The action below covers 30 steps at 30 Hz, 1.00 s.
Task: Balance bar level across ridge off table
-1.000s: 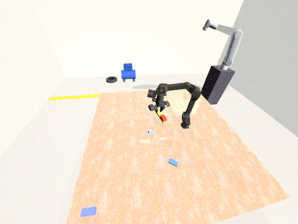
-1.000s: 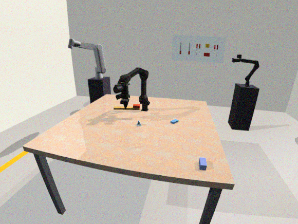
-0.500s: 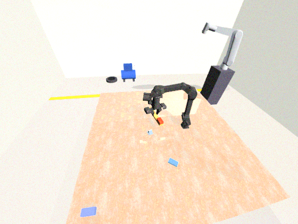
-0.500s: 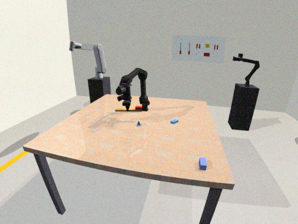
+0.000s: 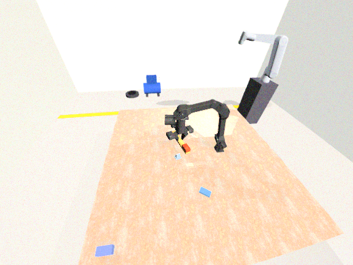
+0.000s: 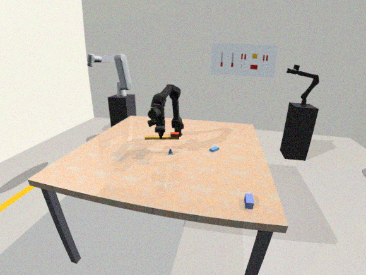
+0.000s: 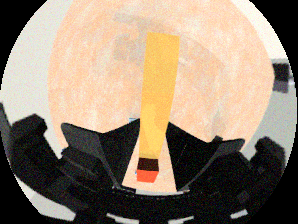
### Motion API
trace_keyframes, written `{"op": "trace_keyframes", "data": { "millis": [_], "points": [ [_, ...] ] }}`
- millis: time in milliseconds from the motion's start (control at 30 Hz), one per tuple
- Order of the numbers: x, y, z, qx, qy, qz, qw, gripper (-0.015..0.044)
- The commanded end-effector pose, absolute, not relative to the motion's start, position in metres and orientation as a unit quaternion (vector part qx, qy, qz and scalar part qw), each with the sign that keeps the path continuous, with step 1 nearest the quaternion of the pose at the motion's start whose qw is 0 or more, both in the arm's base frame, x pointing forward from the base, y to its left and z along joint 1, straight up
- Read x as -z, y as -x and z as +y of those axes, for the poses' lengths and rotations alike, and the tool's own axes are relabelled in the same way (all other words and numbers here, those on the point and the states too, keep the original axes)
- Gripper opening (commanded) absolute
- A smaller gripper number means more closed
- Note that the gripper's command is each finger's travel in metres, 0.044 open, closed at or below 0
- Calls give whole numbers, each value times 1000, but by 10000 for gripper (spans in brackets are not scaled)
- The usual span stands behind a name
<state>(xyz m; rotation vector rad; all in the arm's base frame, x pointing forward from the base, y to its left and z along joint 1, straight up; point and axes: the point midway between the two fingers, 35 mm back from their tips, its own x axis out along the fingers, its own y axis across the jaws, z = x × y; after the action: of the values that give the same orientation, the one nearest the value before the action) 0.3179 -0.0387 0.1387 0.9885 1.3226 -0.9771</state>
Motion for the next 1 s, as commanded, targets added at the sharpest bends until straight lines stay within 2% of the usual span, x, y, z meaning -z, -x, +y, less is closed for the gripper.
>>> {"op": "trace_keyframes", "data": {
  "millis": [0, 367, 967],
  "points": [
    [-142, -328, -26, 412, -423, 562, 579, 0],
    [-141, -346, 5, 405, -417, 567, 584, 0],
    [-117, -349, 6, 405, -417, 567, 584, 0]
  ]
}}
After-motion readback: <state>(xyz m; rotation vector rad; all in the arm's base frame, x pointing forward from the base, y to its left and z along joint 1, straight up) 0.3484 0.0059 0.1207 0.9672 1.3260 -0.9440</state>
